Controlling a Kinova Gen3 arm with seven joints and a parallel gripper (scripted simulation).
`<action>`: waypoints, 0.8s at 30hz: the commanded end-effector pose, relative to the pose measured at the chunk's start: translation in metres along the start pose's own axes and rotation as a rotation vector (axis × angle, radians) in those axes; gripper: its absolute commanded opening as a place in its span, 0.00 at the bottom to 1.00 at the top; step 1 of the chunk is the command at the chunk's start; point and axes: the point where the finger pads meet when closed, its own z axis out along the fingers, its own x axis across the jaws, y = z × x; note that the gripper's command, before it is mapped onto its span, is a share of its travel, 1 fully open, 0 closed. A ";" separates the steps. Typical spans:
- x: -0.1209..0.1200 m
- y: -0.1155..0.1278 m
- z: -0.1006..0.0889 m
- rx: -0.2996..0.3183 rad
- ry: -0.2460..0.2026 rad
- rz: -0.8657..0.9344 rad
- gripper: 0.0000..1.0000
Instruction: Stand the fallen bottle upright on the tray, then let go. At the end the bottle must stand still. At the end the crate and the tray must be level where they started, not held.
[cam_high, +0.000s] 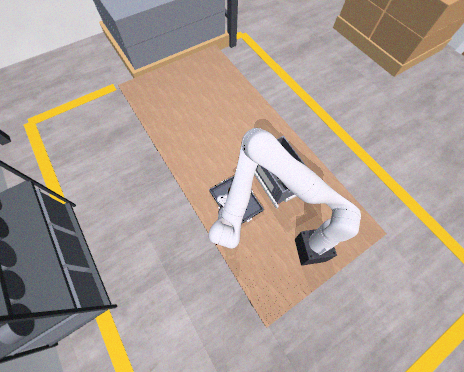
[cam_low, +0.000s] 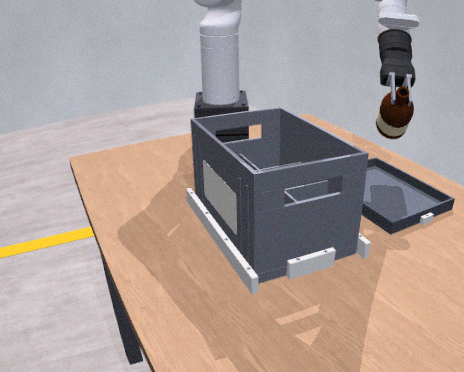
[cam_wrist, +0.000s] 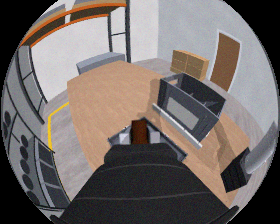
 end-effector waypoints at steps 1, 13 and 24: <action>-0.003 0.002 -0.002 0.025 -0.008 0.002 0.00; -0.003 0.002 -0.003 0.093 -0.011 0.003 0.00; -0.003 0.002 -0.004 0.126 -0.014 0.002 0.00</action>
